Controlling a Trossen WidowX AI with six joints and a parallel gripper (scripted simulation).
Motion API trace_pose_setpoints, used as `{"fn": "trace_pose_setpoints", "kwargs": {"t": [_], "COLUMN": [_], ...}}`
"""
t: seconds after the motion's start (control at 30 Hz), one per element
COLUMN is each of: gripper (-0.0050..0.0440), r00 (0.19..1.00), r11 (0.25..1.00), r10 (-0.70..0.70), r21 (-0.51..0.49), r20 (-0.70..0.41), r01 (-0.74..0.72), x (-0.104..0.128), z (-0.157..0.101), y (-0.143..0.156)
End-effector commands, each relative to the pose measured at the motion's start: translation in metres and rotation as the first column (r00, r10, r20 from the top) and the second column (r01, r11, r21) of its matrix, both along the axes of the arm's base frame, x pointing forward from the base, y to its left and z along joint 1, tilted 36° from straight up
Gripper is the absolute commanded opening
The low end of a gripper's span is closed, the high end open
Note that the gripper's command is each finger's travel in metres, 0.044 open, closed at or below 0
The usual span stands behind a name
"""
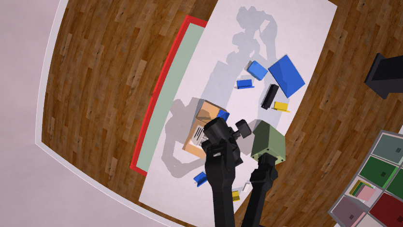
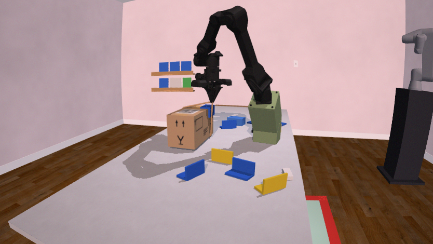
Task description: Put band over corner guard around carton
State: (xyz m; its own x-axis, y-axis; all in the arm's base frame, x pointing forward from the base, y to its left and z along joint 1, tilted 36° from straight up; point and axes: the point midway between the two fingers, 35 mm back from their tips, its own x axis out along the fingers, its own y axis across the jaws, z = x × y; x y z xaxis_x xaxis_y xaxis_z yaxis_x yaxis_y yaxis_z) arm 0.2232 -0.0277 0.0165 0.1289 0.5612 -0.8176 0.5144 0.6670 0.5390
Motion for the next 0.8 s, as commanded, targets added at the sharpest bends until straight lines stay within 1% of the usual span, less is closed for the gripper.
{"fn": "trace_pose_setpoints", "kwargs": {"t": [0.0,0.77], "gripper": [0.0000,0.0000], "r00": [1.000,1.000], "r11": [1.000,1.000], "r10": [0.001,0.002], "r21": [0.002,0.010], "r20": [-0.024,-0.022], "r01": [-0.001,-0.002], "x": [-0.005,-0.007], "z": [-0.005,-0.025], "y": [-0.004,-0.031]}}
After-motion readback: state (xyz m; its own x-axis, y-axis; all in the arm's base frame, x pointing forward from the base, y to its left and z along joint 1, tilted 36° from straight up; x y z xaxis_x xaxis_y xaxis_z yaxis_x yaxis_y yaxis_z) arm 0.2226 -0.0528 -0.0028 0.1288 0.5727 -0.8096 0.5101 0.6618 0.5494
